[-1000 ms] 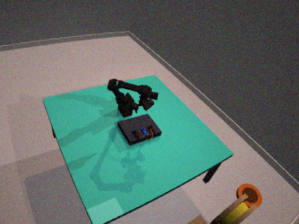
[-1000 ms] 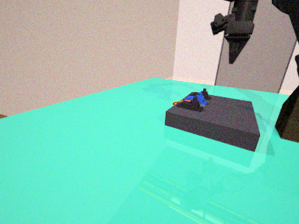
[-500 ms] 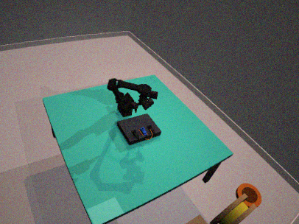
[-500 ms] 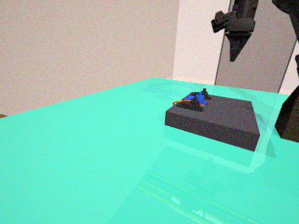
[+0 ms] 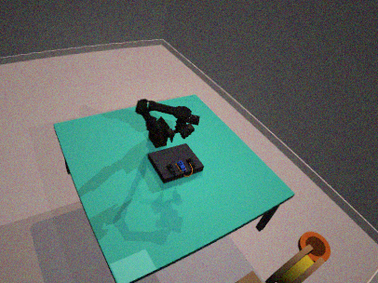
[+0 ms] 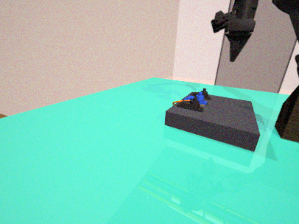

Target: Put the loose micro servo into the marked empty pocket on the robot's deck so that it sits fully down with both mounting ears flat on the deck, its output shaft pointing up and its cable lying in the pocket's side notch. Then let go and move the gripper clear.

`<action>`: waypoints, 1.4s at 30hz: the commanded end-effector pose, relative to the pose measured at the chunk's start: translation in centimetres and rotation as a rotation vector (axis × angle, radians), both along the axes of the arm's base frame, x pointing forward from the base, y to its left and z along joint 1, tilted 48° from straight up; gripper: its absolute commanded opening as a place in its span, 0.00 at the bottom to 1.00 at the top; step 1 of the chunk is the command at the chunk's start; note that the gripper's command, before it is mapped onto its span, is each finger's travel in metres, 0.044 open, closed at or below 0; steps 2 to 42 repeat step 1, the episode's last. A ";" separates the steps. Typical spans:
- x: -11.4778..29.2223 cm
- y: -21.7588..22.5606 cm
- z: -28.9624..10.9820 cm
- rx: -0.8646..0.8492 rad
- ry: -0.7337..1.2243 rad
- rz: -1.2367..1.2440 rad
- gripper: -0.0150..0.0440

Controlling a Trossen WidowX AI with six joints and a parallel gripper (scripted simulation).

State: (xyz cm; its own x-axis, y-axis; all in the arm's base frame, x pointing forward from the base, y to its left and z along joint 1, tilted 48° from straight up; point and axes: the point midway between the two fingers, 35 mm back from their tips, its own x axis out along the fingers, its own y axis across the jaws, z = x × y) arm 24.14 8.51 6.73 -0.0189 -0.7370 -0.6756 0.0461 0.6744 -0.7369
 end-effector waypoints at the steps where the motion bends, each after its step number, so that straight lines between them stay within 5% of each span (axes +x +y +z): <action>1: -0.1 0.0 -0.1 0.000 0.004 -0.005 1.00; 42: -0.1 0.0 -0.1 0.000 0.004 -0.005 1.00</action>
